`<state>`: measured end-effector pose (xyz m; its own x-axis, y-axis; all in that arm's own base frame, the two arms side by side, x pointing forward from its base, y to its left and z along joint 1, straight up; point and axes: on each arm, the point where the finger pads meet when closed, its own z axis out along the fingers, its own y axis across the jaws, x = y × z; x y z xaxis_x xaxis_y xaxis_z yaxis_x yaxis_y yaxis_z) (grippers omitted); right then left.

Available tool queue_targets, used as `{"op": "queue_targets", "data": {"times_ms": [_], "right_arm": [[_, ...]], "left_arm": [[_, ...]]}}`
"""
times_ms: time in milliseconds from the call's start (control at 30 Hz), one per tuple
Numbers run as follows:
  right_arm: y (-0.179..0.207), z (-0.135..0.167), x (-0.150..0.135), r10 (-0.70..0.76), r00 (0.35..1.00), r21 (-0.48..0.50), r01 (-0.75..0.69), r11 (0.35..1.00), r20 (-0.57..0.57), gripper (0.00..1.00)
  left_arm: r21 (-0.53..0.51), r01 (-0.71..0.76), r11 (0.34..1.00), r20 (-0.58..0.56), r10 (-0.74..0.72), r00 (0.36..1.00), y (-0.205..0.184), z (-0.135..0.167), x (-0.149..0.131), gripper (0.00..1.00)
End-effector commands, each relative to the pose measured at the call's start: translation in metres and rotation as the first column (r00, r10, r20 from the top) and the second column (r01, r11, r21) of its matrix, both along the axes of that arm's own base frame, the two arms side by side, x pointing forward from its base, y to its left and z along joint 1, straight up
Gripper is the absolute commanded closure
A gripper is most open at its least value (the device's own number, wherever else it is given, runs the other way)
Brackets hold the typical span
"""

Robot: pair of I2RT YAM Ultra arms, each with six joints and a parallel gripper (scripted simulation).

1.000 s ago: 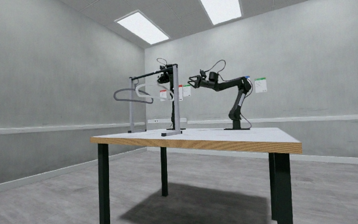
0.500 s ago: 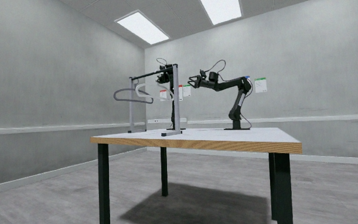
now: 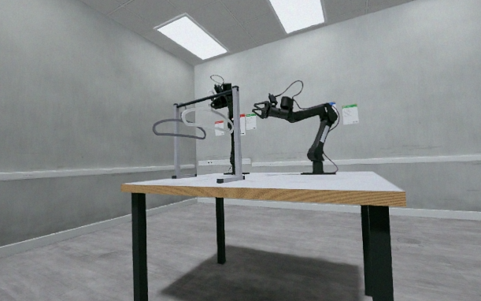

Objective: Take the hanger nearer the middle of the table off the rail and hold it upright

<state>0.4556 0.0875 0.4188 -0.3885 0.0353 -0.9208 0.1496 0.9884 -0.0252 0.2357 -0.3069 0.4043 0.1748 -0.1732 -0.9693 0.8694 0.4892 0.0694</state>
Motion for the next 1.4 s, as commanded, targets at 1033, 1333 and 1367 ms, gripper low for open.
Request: {"op": "queue_targets", "data": {"times_ms": [1033, 1333, 1367], "right_arm": [[0.006, 0.057, -0.102, 0.051, 0.998, 0.035, -0.052, 0.998, 0.039, 1.00], [0.010, 0.058, -0.140, 0.043, 0.998, 0.037, -0.044, 0.998, 0.041, 1.00], [0.011, 0.056, -0.143, 0.035, 0.999, 0.032, -0.036, 0.999, 0.039, 1.00]], "left_arm": [[-0.099, 0.310, 0.946, 0.083, -0.303, 0.949, -0.012, 0.043, -0.055, 0.00], [-0.101, 0.351, 0.931, 0.091, -0.342, 0.935, -0.012, 0.045, -0.063, 0.00], [-0.102, 0.353, 0.930, 0.092, -0.344, 0.934, -0.012, 0.045, -0.064, 0.00]]}}
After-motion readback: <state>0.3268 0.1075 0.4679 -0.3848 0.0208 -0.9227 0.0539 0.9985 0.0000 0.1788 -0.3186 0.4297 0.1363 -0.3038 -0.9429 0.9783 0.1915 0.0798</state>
